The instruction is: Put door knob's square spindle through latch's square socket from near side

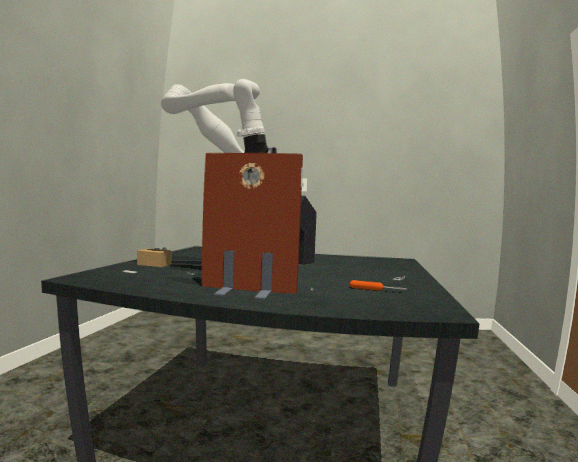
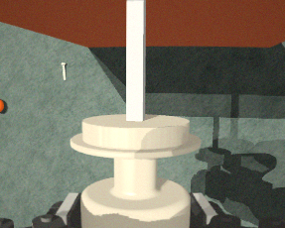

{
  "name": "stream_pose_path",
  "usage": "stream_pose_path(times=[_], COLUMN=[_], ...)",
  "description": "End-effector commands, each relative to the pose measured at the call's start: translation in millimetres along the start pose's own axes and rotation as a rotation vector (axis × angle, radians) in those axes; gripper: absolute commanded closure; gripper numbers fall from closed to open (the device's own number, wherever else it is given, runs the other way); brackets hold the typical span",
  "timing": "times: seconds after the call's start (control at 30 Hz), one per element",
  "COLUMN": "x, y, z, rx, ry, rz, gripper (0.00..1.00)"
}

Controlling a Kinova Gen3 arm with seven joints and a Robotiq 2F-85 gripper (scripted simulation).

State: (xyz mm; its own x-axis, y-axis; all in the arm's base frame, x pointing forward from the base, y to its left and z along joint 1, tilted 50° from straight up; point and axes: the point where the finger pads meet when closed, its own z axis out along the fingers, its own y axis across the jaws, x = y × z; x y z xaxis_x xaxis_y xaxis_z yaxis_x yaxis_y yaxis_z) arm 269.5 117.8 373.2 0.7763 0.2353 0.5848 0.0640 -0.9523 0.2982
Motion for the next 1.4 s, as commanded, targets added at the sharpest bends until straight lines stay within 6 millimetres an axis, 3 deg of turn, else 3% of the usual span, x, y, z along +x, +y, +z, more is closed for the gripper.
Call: stream_pose_path(times=[0.0,1.37], x=[0.1,6.3], y=[-0.4,-0.4], z=[-0.3,-0.8], rx=[0.001,0.001], ry=[0.001,0.001], rz=[0.0,0.0], gripper=[0.37,0.37])
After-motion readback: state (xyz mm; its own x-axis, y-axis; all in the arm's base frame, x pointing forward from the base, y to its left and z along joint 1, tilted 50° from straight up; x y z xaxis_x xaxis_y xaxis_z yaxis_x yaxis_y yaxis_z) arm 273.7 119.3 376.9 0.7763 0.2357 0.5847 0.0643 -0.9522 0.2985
